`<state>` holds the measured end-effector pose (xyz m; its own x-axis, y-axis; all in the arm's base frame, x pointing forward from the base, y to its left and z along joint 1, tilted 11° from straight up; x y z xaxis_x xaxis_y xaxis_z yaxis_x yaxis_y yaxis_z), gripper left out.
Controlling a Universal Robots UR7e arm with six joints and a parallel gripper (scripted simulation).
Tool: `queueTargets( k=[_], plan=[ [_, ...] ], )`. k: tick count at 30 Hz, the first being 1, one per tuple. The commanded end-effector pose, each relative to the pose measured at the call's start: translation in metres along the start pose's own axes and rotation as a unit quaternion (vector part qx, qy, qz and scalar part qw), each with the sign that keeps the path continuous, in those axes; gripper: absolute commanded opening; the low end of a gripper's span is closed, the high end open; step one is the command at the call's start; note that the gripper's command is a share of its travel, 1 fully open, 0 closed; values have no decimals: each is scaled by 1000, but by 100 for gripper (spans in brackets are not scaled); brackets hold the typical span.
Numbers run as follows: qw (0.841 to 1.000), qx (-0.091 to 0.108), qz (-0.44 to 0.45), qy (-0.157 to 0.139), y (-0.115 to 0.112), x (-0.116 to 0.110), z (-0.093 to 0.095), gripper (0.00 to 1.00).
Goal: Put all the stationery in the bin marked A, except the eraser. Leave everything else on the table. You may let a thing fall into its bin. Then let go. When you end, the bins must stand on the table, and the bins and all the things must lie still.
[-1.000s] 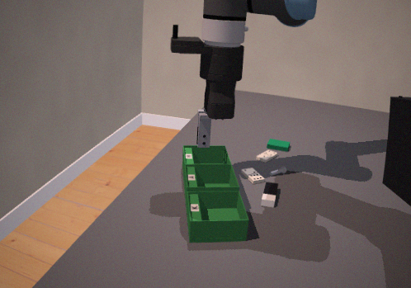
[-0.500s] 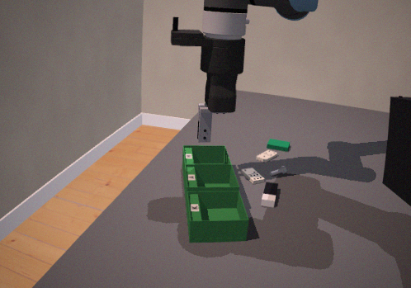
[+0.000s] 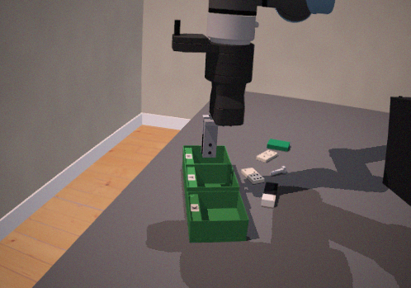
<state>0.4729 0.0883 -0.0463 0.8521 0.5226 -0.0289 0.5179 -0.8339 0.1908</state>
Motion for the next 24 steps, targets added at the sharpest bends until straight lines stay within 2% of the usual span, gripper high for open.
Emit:
queueTargets(
  k=[1,10,24],
  plan=[
    [1000,-2,4,0,-12,6,0,31],
    [1000,-2,4,1,-11,6,5,31],
    [1000,-2,5,1,-10,6,43,31]
  ],
)
Point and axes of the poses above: the point where the finger pads meet when closed, its own z axis out along the fingers, its own y axis across the jaws, x = y × z, the point moved 4 cm from there along -z, back along the fingers, and after that the axes turned 14 degrees about -z, right-handed, at the moved point
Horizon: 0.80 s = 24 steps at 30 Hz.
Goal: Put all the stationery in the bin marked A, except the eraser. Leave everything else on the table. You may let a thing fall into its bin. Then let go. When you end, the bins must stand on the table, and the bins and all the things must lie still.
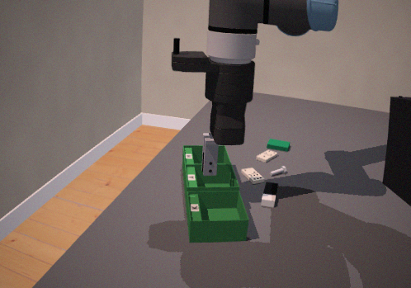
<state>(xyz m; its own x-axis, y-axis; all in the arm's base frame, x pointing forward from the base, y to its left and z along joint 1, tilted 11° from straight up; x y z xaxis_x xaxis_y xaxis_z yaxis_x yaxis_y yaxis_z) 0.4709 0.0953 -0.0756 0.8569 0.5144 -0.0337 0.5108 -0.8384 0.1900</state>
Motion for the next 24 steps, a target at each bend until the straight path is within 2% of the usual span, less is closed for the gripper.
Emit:
queueTargets(
  k=[1,9,24],
  plan=[
    [1000,-2,1,4,3,3,18,31],
    [1000,-2,1,4,3,3,32,31],
    [1000,-2,0,3,1,2,32,31]
  ],
)
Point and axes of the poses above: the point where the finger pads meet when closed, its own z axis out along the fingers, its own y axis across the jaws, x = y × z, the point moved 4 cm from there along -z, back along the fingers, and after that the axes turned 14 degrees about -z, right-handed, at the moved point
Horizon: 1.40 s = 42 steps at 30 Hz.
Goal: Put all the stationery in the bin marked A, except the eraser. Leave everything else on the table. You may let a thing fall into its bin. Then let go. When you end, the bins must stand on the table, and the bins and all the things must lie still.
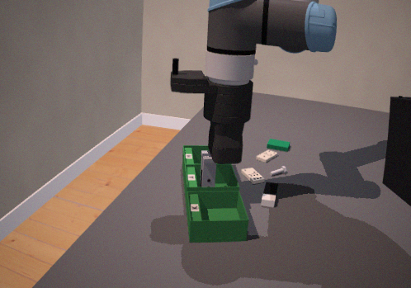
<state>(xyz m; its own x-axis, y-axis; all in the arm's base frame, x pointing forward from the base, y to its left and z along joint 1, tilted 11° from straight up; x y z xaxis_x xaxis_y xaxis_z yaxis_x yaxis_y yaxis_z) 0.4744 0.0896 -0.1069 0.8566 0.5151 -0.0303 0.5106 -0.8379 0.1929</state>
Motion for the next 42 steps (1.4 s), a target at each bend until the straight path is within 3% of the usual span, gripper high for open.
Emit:
queueTargets(
  k=[1,42],
  plan=[
    [1000,-1,0,2,1,1,0,31],
    [1000,-1,0,2,0,1,-5,31]
  ],
)
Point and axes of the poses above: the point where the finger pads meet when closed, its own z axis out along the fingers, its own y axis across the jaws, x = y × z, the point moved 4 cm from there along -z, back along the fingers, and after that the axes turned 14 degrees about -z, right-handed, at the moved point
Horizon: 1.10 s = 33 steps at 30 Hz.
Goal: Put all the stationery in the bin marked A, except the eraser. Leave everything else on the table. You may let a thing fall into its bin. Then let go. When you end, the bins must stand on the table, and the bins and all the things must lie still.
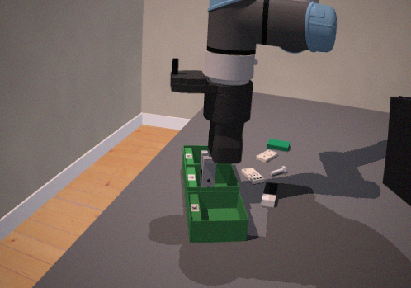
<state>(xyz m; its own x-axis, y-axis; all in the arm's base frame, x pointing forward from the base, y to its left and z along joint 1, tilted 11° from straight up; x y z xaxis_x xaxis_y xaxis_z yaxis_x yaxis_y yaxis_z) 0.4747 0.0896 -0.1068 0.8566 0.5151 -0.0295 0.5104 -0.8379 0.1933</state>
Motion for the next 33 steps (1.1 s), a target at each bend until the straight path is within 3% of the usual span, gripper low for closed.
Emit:
queueTargets(
  k=[1,23,30,33],
  plan=[
    [1000,0,-1,1,0,1,-6,31],
    [1000,0,-1,1,-1,0,-30,31],
    [1000,0,-1,1,-1,0,-58,31],
    [1000,-1,-1,2,0,1,-60,31]
  ],
)
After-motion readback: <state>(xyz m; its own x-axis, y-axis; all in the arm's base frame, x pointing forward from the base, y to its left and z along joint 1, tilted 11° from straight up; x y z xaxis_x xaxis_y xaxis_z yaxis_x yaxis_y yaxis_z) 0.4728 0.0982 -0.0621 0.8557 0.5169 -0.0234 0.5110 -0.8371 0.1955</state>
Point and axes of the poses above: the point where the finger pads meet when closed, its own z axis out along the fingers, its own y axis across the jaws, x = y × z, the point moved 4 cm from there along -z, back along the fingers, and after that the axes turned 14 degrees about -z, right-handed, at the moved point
